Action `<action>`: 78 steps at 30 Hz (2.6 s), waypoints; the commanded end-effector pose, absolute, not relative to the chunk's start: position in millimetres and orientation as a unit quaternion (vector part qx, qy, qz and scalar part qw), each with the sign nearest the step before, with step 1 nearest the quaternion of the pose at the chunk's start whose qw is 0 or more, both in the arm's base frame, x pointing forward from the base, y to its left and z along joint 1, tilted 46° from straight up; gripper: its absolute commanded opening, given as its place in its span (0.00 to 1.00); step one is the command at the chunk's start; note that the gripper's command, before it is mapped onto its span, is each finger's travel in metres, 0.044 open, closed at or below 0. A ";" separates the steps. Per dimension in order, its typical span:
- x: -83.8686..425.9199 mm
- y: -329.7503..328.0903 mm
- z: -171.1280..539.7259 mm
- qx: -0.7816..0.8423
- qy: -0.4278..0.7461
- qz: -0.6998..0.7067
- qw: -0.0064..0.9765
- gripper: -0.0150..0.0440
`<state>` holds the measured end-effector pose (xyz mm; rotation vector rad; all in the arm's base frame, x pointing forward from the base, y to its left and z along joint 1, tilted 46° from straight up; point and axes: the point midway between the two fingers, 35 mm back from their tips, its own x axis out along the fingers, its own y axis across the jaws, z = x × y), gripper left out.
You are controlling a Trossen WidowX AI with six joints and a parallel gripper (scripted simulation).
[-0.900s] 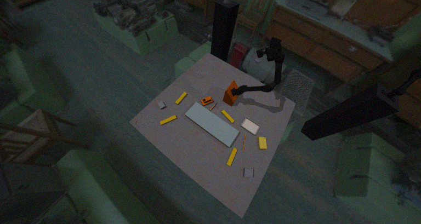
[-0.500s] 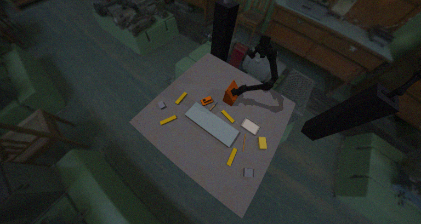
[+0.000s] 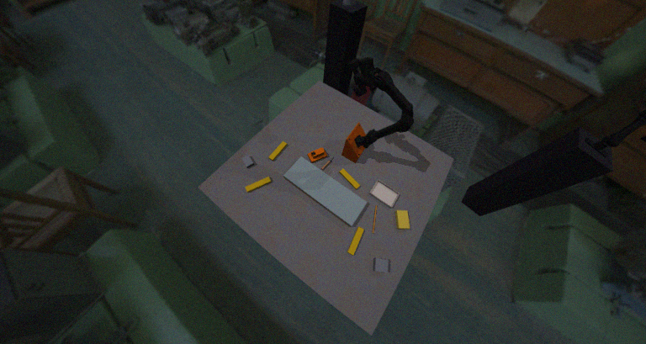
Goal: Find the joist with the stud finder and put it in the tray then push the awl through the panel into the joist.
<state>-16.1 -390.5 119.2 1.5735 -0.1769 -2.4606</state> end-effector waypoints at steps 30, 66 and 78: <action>214.8 -150.2 -135.8 0.437 0.657 -0.103 0.605 1.00; 205.8 -69.7 -168.9 0.361 0.657 0.113 0.653 1.00; 203.3 -56.3 -182.7 0.361 0.657 0.113 0.652 1.00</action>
